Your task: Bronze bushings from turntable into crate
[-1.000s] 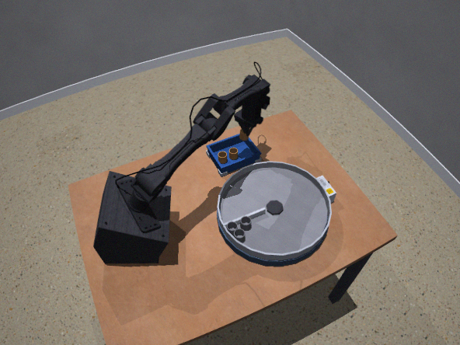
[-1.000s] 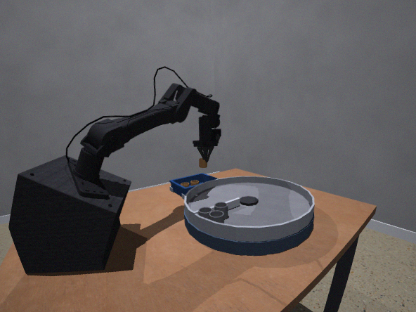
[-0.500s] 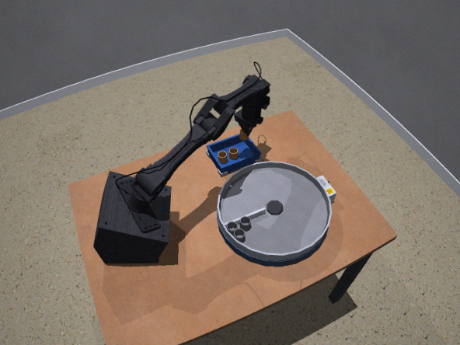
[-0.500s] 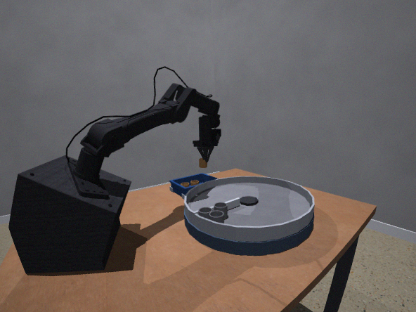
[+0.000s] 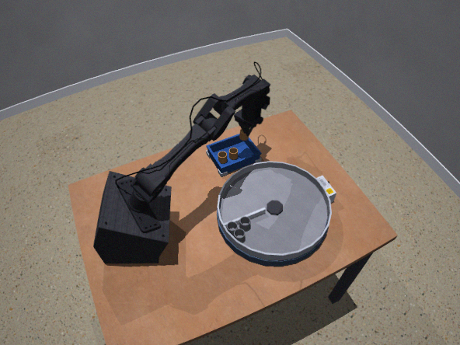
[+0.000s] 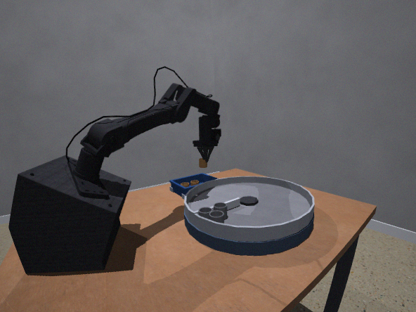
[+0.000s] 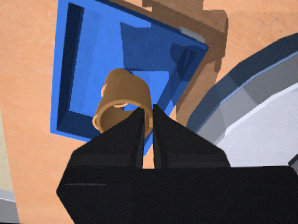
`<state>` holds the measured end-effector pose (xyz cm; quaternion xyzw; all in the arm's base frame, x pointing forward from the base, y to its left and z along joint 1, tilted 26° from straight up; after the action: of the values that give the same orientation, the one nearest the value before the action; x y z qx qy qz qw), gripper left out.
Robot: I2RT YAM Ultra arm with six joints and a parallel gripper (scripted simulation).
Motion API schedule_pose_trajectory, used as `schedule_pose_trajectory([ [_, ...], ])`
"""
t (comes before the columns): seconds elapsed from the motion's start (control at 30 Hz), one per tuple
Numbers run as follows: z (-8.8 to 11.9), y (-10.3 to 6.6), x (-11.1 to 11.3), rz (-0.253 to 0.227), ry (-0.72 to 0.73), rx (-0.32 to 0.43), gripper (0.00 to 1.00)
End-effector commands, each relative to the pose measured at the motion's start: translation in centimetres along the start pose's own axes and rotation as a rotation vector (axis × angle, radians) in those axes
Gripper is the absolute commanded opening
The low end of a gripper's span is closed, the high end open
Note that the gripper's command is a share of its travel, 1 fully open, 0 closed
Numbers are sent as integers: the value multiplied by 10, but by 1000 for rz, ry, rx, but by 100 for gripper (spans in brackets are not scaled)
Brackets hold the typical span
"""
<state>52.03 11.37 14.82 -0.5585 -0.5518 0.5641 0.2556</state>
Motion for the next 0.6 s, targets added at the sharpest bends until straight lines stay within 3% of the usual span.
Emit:
schedule_pose_trajectory([
  [0.0, -9, -23, 6, 2, -14, -52, 0],
  [0.23, -8, -23, 6, 2, -39, -52, 0],
  [0.3, -10, -40, 0, 4, -40, -86, 0],
  [0.57, -5, -30, 6, 4, -141, -70, 0],
])
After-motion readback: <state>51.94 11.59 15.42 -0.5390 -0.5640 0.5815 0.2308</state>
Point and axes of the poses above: the point where the finger pads meet when closed, its own y axis out along the fingers, its own x axis across the jaws, z = x × y, the point moved 3 cm from there along -y, back along the fingers, and after that the axes turned 7 degrees about -y, right-handed, at the moved point
